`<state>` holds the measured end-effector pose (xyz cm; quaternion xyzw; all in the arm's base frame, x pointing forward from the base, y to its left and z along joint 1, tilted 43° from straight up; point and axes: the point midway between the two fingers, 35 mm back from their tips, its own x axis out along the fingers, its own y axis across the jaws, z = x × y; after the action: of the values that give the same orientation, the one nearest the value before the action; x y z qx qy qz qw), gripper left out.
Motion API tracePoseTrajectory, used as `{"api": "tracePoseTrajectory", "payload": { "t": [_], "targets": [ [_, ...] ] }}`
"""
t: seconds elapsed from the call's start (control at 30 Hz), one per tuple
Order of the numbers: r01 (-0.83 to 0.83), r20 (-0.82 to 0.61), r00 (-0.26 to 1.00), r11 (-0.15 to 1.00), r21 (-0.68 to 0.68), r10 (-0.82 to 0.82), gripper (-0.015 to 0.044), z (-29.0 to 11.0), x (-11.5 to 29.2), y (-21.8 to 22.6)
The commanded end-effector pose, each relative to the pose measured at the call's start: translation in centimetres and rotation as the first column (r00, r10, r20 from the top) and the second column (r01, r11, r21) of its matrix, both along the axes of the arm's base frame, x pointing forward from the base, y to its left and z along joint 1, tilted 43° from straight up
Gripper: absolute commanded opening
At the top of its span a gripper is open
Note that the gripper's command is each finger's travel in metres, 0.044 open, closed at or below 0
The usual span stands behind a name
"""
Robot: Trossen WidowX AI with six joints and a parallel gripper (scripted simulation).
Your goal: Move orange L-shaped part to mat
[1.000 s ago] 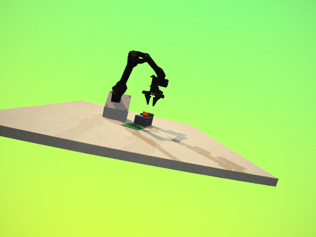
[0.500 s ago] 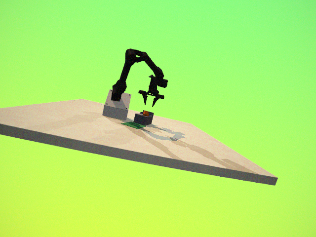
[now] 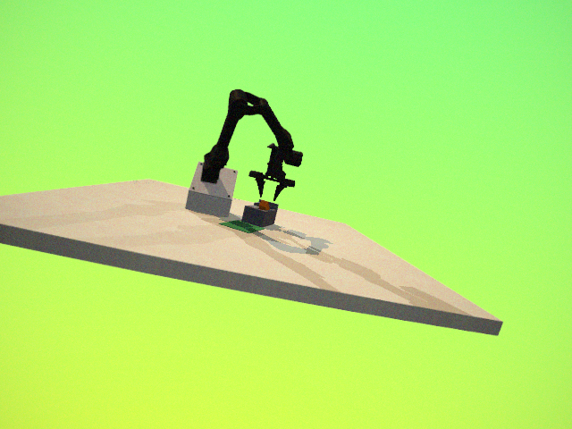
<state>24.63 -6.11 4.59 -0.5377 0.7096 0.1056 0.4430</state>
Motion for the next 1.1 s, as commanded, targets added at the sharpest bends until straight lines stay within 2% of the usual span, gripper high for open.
{"api": "tracePoseTrajectory", "payload": {
  "t": [0.0, 0.73, 0.83, 1.07],
  "targets": [
    [-0.001, -0.011, 1.0, 1.0, -0.006, 0.001, 0.028, -0.6, -0.3, -0.6],
    [0.0, -0.011, 1.0, 1.0, -0.01, 0.0, 0.028, -2.8, -0.5, -2.7],
    [0.002, -0.002, 1.0, 1.0, -0.004, -0.002, 0.0201, -2.6, -0.2, -2.5],
    [0.002, -0.002, 1.0, 1.0, -0.004, -0.002, 0.0155, -2.6, -0.2, -2.5]
  ]
}}
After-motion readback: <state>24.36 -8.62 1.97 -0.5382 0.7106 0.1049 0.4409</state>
